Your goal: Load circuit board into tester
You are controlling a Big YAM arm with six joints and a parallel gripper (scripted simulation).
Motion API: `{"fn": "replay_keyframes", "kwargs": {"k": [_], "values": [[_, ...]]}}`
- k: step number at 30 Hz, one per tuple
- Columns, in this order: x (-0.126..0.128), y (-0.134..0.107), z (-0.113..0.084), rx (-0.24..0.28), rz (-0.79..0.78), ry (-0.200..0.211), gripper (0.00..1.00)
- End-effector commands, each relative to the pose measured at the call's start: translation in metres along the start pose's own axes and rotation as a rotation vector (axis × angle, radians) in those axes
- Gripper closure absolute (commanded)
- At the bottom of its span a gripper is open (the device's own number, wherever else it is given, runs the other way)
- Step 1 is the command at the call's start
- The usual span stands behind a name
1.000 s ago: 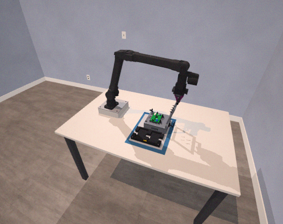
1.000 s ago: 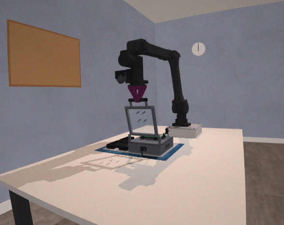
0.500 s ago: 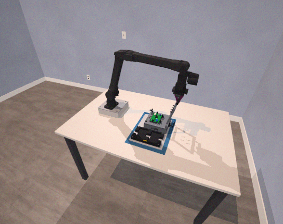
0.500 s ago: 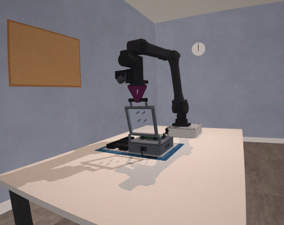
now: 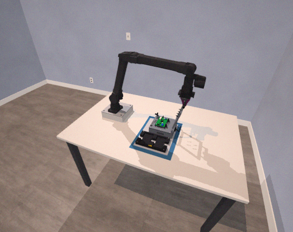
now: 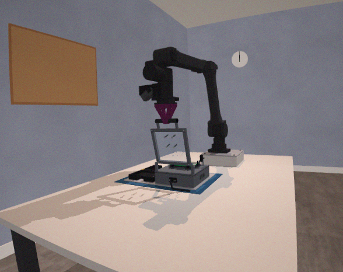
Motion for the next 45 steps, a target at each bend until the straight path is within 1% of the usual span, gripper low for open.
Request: {"fn": "replay_keyframes", "kwargs": {"k": [1,14,45], "values": [[0.002,-0.01,-0.009,-0.006,-0.005,0.032,1.0],[-0.001,-0.011,-0.017,-0.007,-0.006,0.044,1.0],[-0.017,-0.012,-0.022,-0.005,-0.008,0.028,1.0]]}}
Point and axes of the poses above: the point where the finger pads meet when closed, its own z axis out along the fingers, its own x axis across the jaws, y = z × x, the point moved 4 cm from there along -z, back along the fingers, and after that the axes turned 6 degrees about -z, right-handed, at the moved point
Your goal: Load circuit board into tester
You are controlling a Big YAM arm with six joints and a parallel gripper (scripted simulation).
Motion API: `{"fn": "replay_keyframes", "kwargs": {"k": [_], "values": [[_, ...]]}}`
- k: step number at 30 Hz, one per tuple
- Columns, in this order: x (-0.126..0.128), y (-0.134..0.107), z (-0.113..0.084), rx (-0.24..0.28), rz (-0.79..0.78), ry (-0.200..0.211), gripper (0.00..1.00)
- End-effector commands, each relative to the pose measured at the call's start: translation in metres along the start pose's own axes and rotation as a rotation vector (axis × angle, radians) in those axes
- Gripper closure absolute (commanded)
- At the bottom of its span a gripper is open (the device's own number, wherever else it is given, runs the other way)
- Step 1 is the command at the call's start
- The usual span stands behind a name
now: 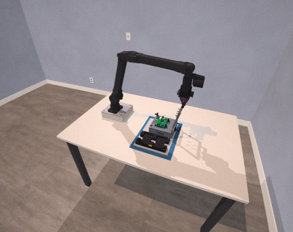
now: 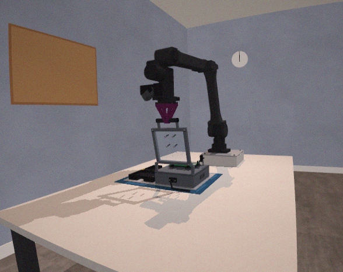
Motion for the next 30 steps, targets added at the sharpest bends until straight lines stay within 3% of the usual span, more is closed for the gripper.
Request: {"fn": "replay_keyframes", "kwargs": {"k": [1,30], "values": [[-0.012,-0.012,-0.02,-0.003,-0.009,0.016,1.0],[-0.034,-0.014,-0.022,0.0,-0.015,0.014,1.0]]}}
Point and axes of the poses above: the point where the finger pads meet when closed, its own z axis out along the fingers, its own x axis across the jaws, y = z × x, the point moved 4 cm from there along -z, back along the fingers, and after that the axes turned 6 degrees about -z, right-handed, at the moved point
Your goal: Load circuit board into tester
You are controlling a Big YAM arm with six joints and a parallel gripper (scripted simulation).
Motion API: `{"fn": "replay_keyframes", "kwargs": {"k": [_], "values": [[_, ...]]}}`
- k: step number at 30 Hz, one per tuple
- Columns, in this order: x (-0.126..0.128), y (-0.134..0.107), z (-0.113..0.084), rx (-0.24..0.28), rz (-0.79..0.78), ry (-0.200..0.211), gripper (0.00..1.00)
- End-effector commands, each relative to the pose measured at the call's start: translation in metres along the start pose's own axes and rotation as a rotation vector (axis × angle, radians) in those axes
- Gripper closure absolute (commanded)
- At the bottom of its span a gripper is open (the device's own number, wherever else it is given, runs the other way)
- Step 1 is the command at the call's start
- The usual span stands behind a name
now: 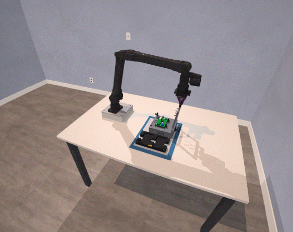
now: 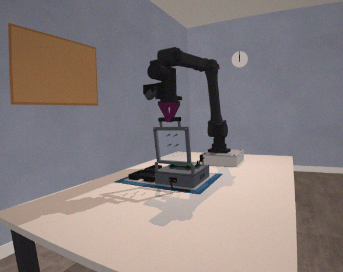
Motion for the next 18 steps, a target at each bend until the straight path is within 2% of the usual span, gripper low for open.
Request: {"fn": "replay_keyframes", "kwargs": {"k": [1,18], "values": [[-0.016,-0.012,-0.018,0.006,-0.016,0.004,1.0],[-0.035,-0.012,-0.018,0.006,-0.019,0.003,1.0]]}}
Point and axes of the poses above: the point where the finger pads meet when closed, its own z axis out along the fingers, its own x axis across the jaws, y = z × x, the point moved 4 cm from there along -z, back along the fingers, and after that the axes turned 6 degrees about -z, right-handed, at the moved point
